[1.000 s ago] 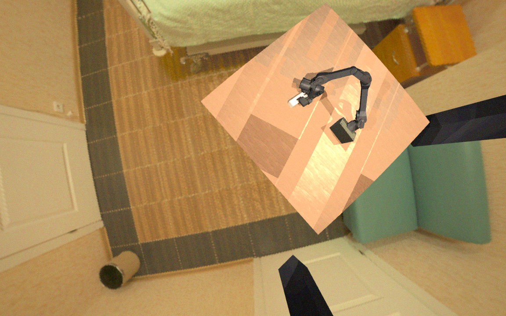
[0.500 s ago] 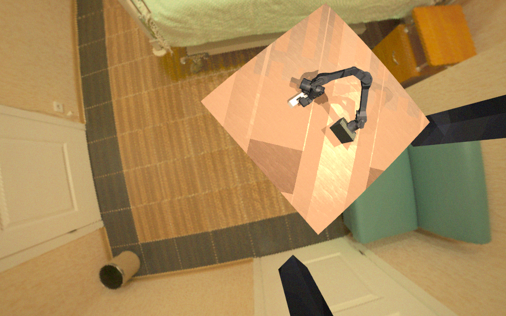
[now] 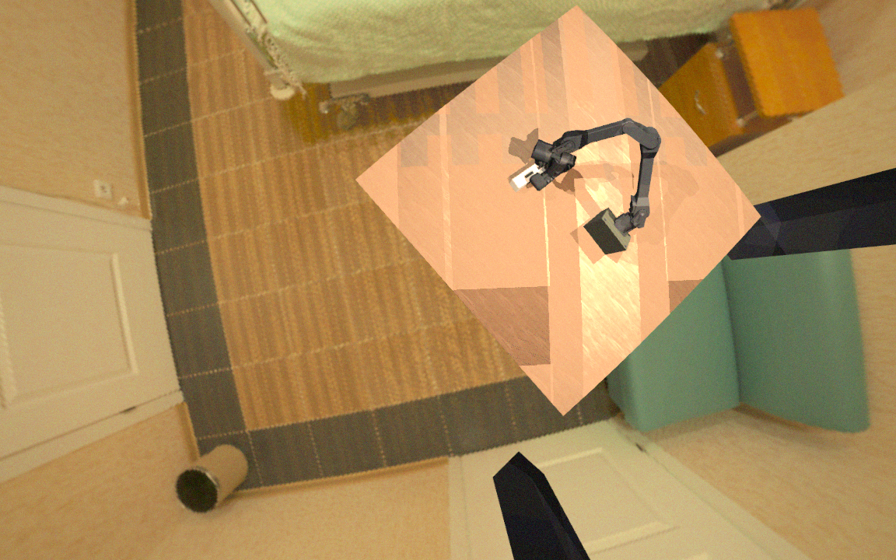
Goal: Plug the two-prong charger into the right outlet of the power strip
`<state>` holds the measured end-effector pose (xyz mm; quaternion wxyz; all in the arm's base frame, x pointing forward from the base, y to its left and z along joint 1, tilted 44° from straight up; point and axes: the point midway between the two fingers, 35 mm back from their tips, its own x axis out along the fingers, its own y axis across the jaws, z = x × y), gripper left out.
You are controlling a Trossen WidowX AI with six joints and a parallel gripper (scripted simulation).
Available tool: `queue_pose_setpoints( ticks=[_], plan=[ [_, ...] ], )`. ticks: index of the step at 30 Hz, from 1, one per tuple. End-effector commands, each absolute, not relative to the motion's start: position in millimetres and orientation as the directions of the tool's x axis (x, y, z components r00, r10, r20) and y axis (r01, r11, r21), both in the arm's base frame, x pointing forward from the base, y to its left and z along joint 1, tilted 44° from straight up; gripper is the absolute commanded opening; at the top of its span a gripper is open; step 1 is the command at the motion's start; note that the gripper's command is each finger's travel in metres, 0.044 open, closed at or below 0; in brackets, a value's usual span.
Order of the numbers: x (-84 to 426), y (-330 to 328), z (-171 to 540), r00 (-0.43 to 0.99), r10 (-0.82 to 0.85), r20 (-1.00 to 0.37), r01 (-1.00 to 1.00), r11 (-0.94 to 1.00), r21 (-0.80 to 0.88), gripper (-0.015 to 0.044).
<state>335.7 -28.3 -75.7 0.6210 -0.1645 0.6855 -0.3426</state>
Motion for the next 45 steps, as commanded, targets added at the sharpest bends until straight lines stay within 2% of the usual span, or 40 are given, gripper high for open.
queue_pose_setpoints(
  ticks=[1,45],
  plan=[
    [333.3,-28.9,-76.1,-0.173,-0.655,-0.735,0.205,0.706,-0.678,0.0440],
    [295.3,-18.0,-79.7,-0.170,-0.655,-0.736,0.207,0.707,-0.677,0.0440]
  ],
)
